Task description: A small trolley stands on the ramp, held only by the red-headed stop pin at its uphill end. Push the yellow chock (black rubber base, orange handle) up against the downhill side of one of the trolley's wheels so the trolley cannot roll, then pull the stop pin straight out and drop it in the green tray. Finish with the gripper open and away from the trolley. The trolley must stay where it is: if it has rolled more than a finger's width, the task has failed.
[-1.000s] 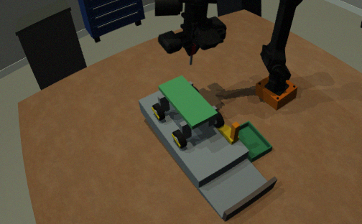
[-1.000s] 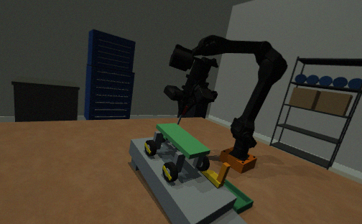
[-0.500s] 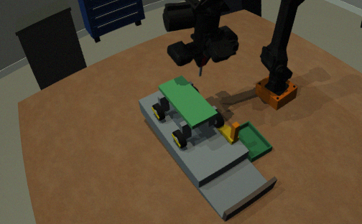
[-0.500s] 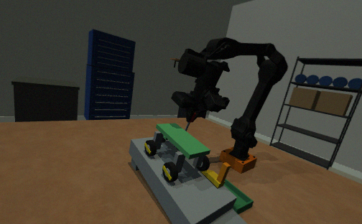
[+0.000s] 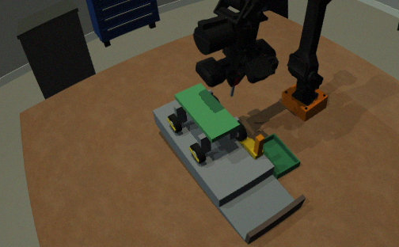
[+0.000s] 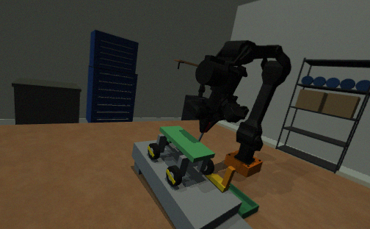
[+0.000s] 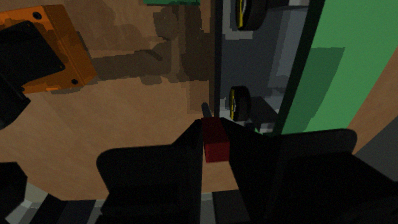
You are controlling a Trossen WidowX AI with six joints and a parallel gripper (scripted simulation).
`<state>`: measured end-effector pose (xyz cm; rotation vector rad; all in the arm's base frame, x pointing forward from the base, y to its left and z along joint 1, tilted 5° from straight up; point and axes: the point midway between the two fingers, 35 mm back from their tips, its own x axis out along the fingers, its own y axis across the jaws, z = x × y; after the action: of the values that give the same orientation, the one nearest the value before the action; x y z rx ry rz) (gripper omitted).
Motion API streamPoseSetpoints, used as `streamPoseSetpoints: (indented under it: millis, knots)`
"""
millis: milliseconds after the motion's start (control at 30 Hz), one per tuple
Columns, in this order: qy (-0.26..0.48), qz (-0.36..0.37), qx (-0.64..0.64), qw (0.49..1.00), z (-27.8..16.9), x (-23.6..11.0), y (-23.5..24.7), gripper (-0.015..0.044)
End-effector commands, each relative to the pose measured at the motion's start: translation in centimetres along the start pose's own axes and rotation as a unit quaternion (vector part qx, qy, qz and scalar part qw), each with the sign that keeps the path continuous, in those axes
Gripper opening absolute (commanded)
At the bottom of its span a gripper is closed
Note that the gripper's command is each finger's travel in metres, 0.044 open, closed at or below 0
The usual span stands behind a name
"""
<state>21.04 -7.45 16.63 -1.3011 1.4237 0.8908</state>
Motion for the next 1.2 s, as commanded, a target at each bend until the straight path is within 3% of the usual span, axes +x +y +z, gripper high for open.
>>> streamPoseSetpoints:
  millis: [0,1167]
  knots:
    - [0.002,0.001,0.001,1.000,1.0,-0.1,0.1,0.0000]
    - [-0.004,0.002,0.001,1.000,13.8,-1.9,0.5,0.0000]
